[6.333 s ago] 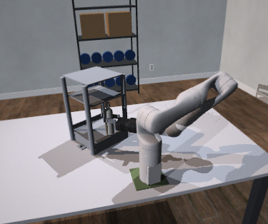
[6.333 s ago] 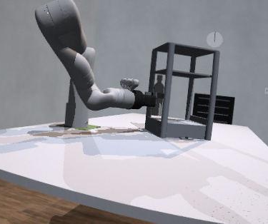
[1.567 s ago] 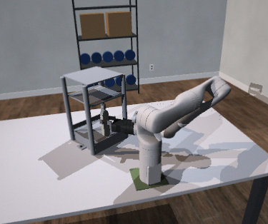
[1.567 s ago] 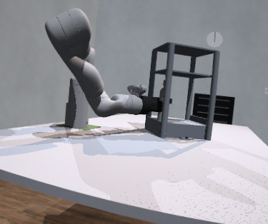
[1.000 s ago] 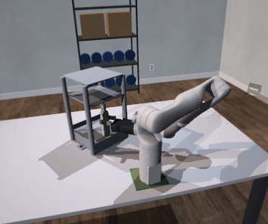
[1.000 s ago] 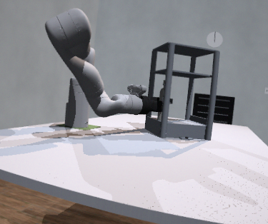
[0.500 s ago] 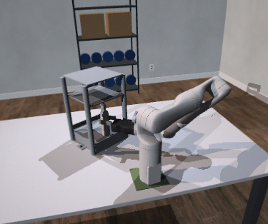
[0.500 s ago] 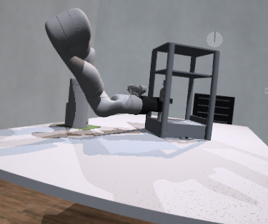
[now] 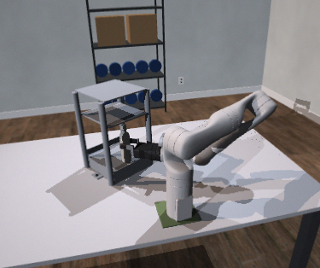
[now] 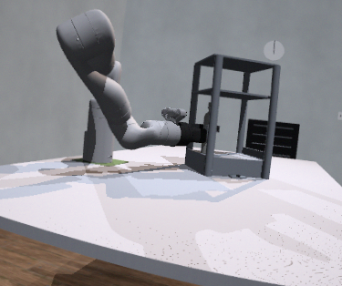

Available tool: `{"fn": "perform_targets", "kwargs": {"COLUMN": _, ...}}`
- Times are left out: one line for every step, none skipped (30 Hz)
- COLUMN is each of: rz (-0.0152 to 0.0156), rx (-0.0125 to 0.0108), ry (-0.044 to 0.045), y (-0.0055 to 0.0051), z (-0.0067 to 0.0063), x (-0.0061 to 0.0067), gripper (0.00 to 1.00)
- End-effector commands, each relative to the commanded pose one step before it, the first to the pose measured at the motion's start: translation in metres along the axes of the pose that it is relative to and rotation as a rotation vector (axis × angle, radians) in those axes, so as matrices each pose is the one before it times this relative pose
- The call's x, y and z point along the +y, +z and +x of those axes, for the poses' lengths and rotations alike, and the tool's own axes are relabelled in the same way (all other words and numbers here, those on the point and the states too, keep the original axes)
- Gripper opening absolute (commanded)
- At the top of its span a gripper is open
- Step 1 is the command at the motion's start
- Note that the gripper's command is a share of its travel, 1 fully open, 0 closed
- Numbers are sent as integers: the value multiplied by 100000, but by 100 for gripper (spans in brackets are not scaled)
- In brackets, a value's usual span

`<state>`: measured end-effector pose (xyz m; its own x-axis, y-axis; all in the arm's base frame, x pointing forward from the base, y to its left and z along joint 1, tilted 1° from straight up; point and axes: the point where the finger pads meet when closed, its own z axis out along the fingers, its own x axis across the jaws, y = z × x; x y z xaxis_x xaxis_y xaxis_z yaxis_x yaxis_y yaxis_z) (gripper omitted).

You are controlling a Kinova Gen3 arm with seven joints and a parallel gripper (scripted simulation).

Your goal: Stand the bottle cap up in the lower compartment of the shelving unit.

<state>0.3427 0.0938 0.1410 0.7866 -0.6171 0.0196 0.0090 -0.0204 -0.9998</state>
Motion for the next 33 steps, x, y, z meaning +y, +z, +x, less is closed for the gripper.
{"fn": "perform_targets", "kwargs": {"rz": -55, "rx": 187, "ry": -185, "y": -156, "z": 75, "x": -36, "gripper": 100}}
{"fn": "perform_targets", "kwargs": {"rz": 1, "rx": 1, "ry": -1, "y": -54, "z": 0, "x": 0, "gripper": 100}}
{"fn": "perform_targets", "kwargs": {"rz": 0, "rx": 0, "ry": 0, "y": -57, "z": 0, "x": 0, "gripper": 100}}
{"fn": "perform_targets", "kwargs": {"rz": 0, "rx": 0, "ry": 0, "y": -60, "z": 0, "x": 0, "gripper": 100}}
{"fn": "perform_targets", "kwargs": {"rz": 0, "rx": 0, "ry": 0, "y": -63, "z": 0, "x": 0, "gripper": 100}}
{"fn": "perform_targets", "kwargs": {"rz": -1, "rx": -1, "ry": 1, "y": -65, "z": 0, "x": 0, "gripper": 100}}
{"fn": "perform_targets", "kwargs": {"rz": -1, "rx": -1, "ry": 1, "y": -68, "z": -1, "x": 0, "gripper": 100}}
{"fn": "perform_targets", "kwargs": {"rz": 0, "rx": 1, "ry": -1, "y": -70, "z": 0, "x": 0, "gripper": 100}}
{"fn": "perform_targets", "kwargs": {"rz": 0, "rx": 0, "ry": 0, "y": 0, "z": 0, "x": 0, "gripper": 100}}
{"fn": "perform_targets", "kwargs": {"rz": 0, "rx": 0, "ry": 0, "y": 0, "z": 0, "x": 0, "gripper": 100}}
{"fn": "perform_targets", "kwargs": {"rz": 1, "rx": 1, "ry": -1, "y": -73, "z": 1, "x": 0, "gripper": 100}}
{"fn": "perform_targets", "kwargs": {"rz": 0, "rx": 1, "ry": -1, "y": -75, "z": 0, "x": 0, "gripper": 100}}
{"fn": "perform_targets", "kwargs": {"rz": 0, "rx": 0, "ry": 0, "y": -78, "z": 0, "x": 0, "gripper": 100}}
{"fn": "perform_targets", "kwargs": {"rz": -1, "rx": -1, "ry": 1, "y": -80, "z": 0, "x": 0, "gripper": 100}}
{"fn": "perform_targets", "kwargs": {"rz": -1, "rx": -1, "ry": 1, "y": -82, "z": -1, "x": 0, "gripper": 100}}
{"fn": "perform_targets", "kwargs": {"rz": 1, "rx": 1, "ry": -1, "y": -84, "z": 0, "x": 0, "gripper": 100}}
{"fn": "perform_targets", "kwargs": {"rz": 1, "rx": 1, "ry": -1, "y": -86, "z": 1, "x": 0, "gripper": 100}}
{"fn": "perform_targets", "kwargs": {"rz": 0, "rx": 0, "ry": 0, "y": -88, "z": 0, "x": 0, "gripper": 100}}
{"fn": "perform_targets", "kwargs": {"rz": 0, "rx": 0, "ry": 0, "y": -90, "z": 0, "x": 0, "gripper": 100}}
{"fn": "perform_targets", "kwargs": {"rz": -1, "rx": -1, "ry": 1, "y": -92, "z": -1, "x": 0, "gripper": 100}}
{"fn": "perform_targets", "kwargs": {"rz": 0, "rx": 0, "ry": 0, "y": -93, "z": 0, "x": 0, "gripper": 100}}
{"fn": "perform_targets", "kwargs": {"rz": 1, "rx": 1, "ry": -1, "y": -95, "z": 1, "x": 0, "gripper": 100}}
{"fn": "perform_targets", "kwargs": {"rz": 0, "rx": 0, "ry": 0, "y": -96, "z": 0, "x": 0, "gripper": 100}}
{"fn": "perform_targets", "kwargs": {"rz": 0, "rx": -1, "ry": 1, "y": -97, "z": 0, "x": 0, "gripper": 100}}
{"fn": "perform_targets", "kwargs": {"rz": -1, "rx": -2, "ry": 2, "y": -99, "z": -1, "x": 0, "gripper": 100}}
{"fn": "perform_targets", "kwargs": {"rz": 0, "rx": 0, "ry": 0, "y": 0, "z": 0, "x": 0, "gripper": 100}}
{"fn": "perform_targets", "kwargs": {"rz": 0, "rx": 0, "ry": 0, "y": 0, "z": 0, "x": 0, "gripper": 100}}
{"fn": "perform_targets", "kwargs": {"rz": 1, "rx": 1, "ry": -1, "y": -100, "z": 1, "x": 0, "gripper": 100}}
{"fn": "perform_targets", "kwargs": {"rz": 1, "rx": 1, "ry": -1, "y": -101, "z": 1, "x": 0, "gripper": 100}}
{"fn": "perform_targets", "kwargs": {"rz": 0, "rx": 0, "ry": 0, "y": -101, "z": 0, "x": 0, "gripper": 100}}
{"fn": "perform_targets", "kwargs": {"rz": -1, "rx": -1, "ry": 1, "y": -102, "z": -1, "x": 0, "gripper": 100}}
{"fn": "perform_targets", "kwargs": {"rz": -1, "rx": -1, "ry": 1, "y": -102, "z": -1, "x": 0, "gripper": 100}}
{"fn": "perform_targets", "kwargs": {"rz": 1, "rx": 2, "ry": -2, "y": -103, "z": 1, "x": 0, "gripper": 100}}
